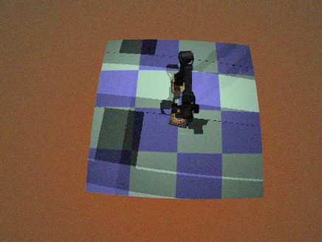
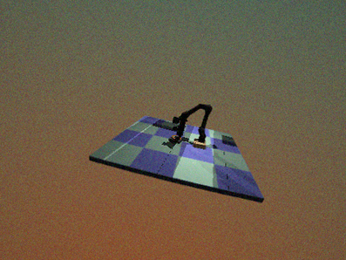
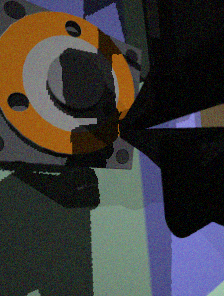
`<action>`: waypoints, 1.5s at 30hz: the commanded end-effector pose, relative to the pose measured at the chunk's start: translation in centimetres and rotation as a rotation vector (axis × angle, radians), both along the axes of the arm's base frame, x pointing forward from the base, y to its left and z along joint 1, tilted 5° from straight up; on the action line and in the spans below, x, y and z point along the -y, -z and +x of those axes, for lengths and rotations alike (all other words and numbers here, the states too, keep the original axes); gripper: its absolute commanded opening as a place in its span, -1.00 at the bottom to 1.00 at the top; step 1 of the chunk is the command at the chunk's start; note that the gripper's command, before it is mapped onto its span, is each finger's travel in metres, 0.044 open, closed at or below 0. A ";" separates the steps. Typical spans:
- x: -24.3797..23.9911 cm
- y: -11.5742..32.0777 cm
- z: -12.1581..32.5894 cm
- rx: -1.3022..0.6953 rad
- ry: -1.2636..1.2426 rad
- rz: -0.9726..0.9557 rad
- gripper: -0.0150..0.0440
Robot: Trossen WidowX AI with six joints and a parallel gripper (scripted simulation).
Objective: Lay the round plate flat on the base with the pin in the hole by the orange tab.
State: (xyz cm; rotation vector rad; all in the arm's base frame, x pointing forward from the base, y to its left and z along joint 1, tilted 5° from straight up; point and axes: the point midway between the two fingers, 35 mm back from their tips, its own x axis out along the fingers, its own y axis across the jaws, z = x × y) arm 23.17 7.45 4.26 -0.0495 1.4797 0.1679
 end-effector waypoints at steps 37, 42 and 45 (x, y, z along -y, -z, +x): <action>2.7 0.6 -1.5 -0.021 -0.004 -0.013 -0.49; 3.1 0.7 -1.5 -0.021 -0.004 -0.013 -0.49; 3.2 0.7 -1.5 -0.021 -0.004 -0.014 -0.49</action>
